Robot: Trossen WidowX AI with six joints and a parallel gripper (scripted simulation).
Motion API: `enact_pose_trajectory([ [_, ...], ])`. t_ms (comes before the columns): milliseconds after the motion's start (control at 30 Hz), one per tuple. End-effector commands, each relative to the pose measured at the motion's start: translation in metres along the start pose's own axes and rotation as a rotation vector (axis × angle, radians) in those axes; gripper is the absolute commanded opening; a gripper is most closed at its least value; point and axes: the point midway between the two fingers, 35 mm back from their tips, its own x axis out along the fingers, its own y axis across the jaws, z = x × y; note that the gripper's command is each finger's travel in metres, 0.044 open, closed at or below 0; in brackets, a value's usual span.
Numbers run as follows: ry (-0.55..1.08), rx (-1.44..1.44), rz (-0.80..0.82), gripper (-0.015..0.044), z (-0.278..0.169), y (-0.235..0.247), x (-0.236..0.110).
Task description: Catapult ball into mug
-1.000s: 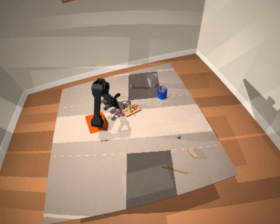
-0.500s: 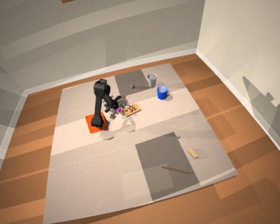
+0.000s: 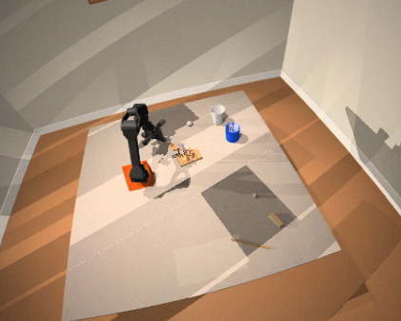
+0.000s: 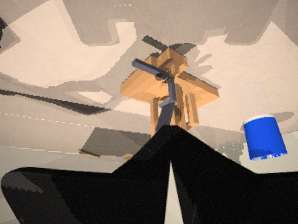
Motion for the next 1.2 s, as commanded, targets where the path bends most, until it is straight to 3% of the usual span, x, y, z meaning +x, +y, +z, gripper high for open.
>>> enact_pose_trajectory([
  [0,-0.001,0.002,0.000,0.0026,0.000,0.000,0.000],
  [533,-0.223,0.394,-0.028,0.0440,-0.018,-0.056,-0.004],
  [1167,-0.462,0.970,-0.028,0.0440,-0.076,-0.129,0.001],
])
